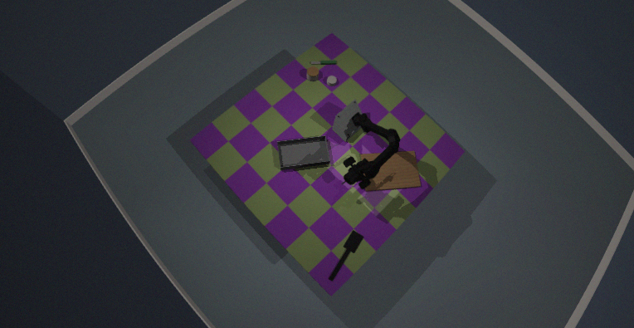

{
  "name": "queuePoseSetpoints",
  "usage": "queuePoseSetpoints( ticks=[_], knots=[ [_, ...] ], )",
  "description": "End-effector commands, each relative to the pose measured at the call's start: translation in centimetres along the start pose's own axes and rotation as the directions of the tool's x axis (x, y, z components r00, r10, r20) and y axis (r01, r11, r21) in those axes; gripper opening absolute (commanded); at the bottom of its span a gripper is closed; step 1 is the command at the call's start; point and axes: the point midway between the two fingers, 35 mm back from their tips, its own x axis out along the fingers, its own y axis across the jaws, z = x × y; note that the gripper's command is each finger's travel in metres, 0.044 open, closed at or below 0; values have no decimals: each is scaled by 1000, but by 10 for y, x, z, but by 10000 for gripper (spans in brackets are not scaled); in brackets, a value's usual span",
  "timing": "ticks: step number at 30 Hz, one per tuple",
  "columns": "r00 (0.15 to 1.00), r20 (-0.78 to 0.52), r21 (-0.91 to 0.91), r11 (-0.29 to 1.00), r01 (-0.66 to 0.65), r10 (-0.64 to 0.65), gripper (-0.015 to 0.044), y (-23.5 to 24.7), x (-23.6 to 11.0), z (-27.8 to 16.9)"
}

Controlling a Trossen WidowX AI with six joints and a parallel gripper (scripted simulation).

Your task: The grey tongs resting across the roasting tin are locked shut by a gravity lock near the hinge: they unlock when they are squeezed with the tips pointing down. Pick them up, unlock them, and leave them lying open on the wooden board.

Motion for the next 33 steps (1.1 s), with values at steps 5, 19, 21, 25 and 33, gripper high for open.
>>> queuePoseSetpoints(
  ticks=[5, 19, 21, 25, 33],
  knots=[
    [999, 0, 116, 992, 47, -47, -150, 27, 9, -37],
    [996, 12, 325, 942, 81, -89, -150, 60, 18, -99],
    [996, 14, 355, 931, 80, -91, -150, 64, 19, -108],
    [996, 20, 412, 908, 75, -91, -150, 70, 19, -127],
    [996, 29, 528, 848, 52, -80, -150, 78, 16, -163]
  ],
)
